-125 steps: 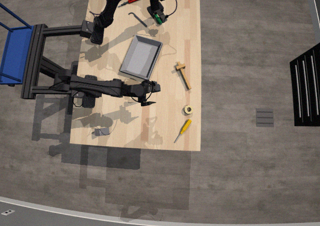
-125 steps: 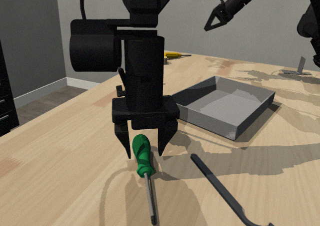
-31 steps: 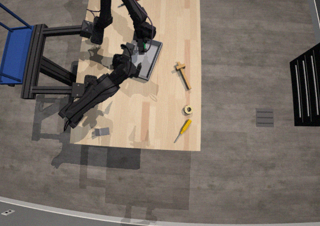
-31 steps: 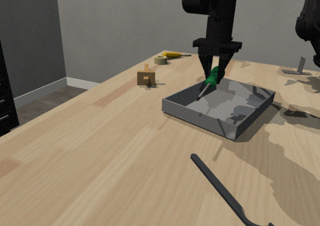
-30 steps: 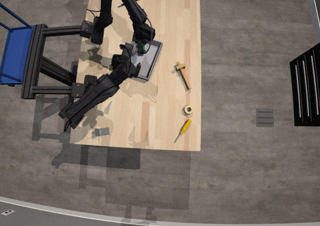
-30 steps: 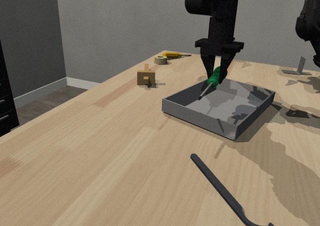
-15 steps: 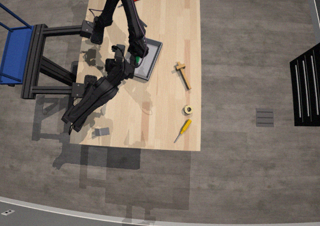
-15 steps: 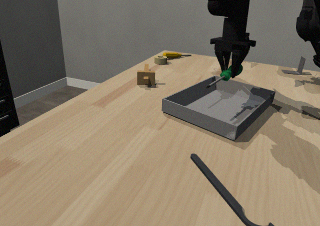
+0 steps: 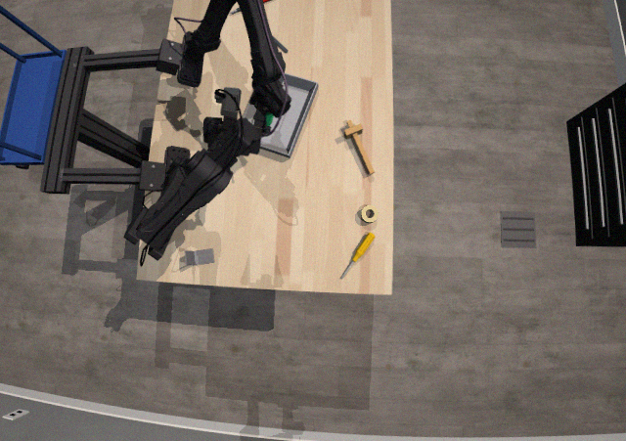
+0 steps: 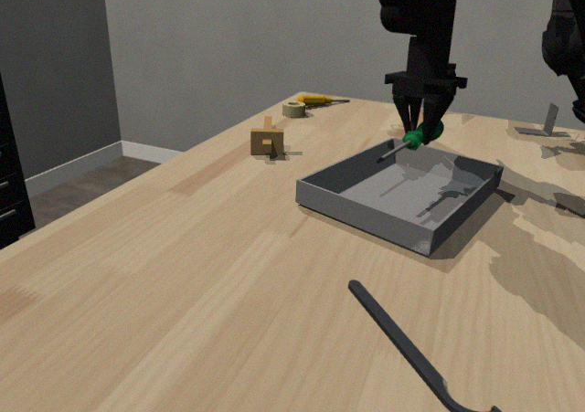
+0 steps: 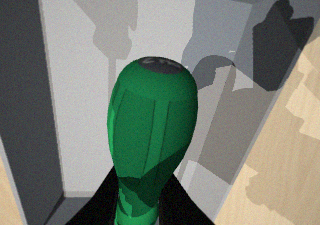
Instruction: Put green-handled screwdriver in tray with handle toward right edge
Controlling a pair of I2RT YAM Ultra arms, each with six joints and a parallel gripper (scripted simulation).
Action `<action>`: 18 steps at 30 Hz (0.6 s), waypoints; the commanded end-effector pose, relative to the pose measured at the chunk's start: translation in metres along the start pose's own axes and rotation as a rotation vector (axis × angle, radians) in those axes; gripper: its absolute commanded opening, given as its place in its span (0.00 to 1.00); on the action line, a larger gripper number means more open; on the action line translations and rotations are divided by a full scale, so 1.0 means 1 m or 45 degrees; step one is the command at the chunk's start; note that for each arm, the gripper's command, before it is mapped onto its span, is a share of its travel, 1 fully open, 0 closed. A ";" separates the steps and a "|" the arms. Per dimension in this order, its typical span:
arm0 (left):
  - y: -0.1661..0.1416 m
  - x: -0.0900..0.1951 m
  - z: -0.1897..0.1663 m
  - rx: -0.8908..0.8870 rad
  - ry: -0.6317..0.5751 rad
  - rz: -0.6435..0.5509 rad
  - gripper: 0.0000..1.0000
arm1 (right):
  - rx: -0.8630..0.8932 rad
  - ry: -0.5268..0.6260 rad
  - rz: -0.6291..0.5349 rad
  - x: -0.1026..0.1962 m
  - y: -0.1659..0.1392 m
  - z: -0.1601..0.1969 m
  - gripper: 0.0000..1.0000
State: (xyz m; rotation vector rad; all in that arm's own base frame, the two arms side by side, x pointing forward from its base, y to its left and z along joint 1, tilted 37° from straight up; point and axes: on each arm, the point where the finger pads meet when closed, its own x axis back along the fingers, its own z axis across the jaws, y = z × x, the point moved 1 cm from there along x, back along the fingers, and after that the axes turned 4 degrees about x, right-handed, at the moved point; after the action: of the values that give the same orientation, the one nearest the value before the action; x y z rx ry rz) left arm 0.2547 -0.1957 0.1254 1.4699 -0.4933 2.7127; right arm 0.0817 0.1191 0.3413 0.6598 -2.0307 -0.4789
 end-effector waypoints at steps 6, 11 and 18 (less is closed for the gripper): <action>0.012 -0.020 0.003 -0.010 0.013 -0.031 0.18 | 0.026 -0.010 0.016 0.008 0.001 -0.001 1.00; 0.012 -0.047 0.002 -0.011 0.014 -0.032 0.18 | 0.037 -0.010 0.017 0.008 0.001 -0.001 1.00; 0.012 -0.064 0.001 -0.011 0.014 -0.032 0.18 | 0.037 -0.010 0.017 0.008 0.001 -0.001 1.00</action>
State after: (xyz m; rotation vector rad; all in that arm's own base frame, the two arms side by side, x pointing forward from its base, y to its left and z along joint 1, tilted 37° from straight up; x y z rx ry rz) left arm 0.2818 -0.1873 0.0749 1.5040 -0.5253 2.7098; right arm 0.0810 0.1176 0.3412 0.6676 -2.0435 -0.4443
